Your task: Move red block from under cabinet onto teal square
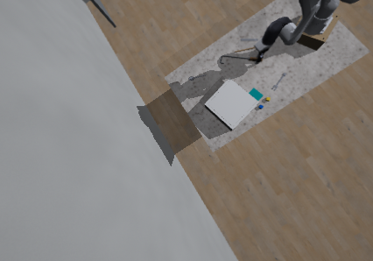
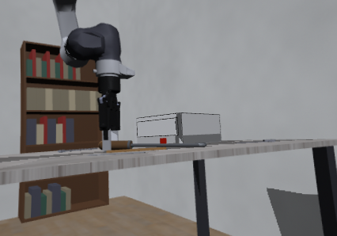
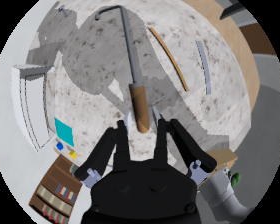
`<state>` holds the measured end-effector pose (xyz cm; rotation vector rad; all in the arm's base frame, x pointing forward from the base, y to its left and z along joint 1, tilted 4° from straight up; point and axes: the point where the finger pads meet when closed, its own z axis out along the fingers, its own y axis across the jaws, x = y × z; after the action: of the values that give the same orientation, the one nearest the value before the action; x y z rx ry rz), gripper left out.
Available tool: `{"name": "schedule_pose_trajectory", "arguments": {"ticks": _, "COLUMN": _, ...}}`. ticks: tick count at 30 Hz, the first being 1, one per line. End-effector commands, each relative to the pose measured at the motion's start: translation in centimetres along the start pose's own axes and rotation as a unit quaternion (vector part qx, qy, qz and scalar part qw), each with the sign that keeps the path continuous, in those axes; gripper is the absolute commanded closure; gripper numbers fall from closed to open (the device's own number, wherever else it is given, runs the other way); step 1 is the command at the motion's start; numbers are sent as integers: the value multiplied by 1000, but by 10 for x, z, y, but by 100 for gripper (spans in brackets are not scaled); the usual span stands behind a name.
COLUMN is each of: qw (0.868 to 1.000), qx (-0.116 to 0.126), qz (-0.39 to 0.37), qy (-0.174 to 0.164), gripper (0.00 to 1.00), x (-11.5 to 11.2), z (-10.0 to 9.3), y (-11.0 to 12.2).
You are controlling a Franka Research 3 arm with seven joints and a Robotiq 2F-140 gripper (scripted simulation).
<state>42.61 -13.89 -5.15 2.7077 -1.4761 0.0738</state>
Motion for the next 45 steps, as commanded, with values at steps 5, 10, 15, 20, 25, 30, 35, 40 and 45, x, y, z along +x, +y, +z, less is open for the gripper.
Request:
{"name": "schedule_pose_trajectory", "arguments": {"ticks": 5, "qw": 1000, "qx": 1, "qz": -2, "qy": 1, "gripper": 66, "x": 2, "z": 0, "y": -1}}
{"name": "schedule_pose_trajectory", "arguments": {"ticks": 10, "qw": 1000, "qx": 1, "qz": -2, "qy": 1, "gripper": 66, "x": 2, "z": 0, "y": -1}}
{"name": "schedule_pose_trajectory", "arguments": {"ticks": 15, "qw": 1000, "qx": 1, "qz": -2, "qy": 1, "gripper": 66, "x": 2, "z": 0, "y": -1}}
{"name": "schedule_pose_trajectory", "arguments": {"ticks": 20, "qw": 1000, "qx": 1, "qz": -2, "qy": 1, "gripper": 100, "x": 2, "z": 0, "y": -1}}
{"name": "schedule_pose_trajectory", "arguments": {"ticks": 25, "qw": 1000, "qx": 1, "qz": -2, "qy": 1, "gripper": 100, "x": 2, "z": 0, "y": -1}}
{"name": "schedule_pose_trajectory", "arguments": {"ticks": 30, "qw": 1000, "qx": 1, "qz": -2, "qy": 1, "gripper": 100, "x": 2, "z": 0, "y": -1}}
{"name": "schedule_pose_trajectory", "arguments": {"ticks": 35, "qw": 1000, "qx": 1, "qz": -2, "qy": 1, "gripper": 100, "x": 2, "z": 0, "y": -1}}
{"name": "schedule_pose_trajectory", "arguments": {"ticks": 40, "qw": 1000, "qx": 1, "qz": -2, "qy": 1, "gripper": 100, "x": 2, "z": 0, "y": -1}}
{"name": "schedule_pose_trajectory", "arguments": {"ticks": 45, "qw": 1000, "qx": 1, "qz": -2, "qy": 1, "gripper": 100, "x": 2, "z": 0, "y": -1}}
